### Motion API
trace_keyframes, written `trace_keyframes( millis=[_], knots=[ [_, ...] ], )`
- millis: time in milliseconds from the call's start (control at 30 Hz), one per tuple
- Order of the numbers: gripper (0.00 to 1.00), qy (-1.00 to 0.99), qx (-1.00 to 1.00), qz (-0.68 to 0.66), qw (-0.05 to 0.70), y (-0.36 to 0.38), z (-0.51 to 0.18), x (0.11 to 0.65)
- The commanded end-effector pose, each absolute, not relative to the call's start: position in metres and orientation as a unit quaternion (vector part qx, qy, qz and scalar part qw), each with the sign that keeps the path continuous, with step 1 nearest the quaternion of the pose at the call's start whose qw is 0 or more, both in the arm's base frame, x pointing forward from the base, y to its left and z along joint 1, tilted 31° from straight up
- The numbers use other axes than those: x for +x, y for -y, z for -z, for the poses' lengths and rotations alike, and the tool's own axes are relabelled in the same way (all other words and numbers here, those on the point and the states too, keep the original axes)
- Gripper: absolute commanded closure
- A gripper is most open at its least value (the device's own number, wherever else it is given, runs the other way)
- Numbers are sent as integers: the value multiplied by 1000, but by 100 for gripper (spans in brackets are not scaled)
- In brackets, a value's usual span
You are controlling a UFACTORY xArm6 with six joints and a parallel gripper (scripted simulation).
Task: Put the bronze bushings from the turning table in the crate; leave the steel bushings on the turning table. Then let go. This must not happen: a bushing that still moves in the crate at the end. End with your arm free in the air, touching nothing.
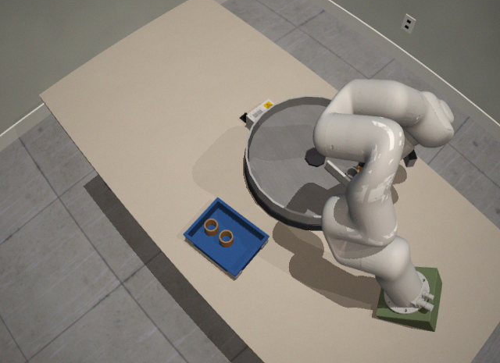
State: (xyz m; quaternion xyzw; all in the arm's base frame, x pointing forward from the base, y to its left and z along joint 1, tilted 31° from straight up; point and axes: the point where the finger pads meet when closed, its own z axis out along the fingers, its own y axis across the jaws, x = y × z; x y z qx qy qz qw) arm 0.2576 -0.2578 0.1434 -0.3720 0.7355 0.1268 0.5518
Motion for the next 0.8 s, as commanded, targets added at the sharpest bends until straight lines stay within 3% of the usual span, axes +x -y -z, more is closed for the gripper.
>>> trace_keyframes(
  millis=[0,767],
  knots=[
    [89,-736,-373,-125,552,259,-144,258],
    [89,-736,-373,-125,552,257,-134,263]
  ],
)
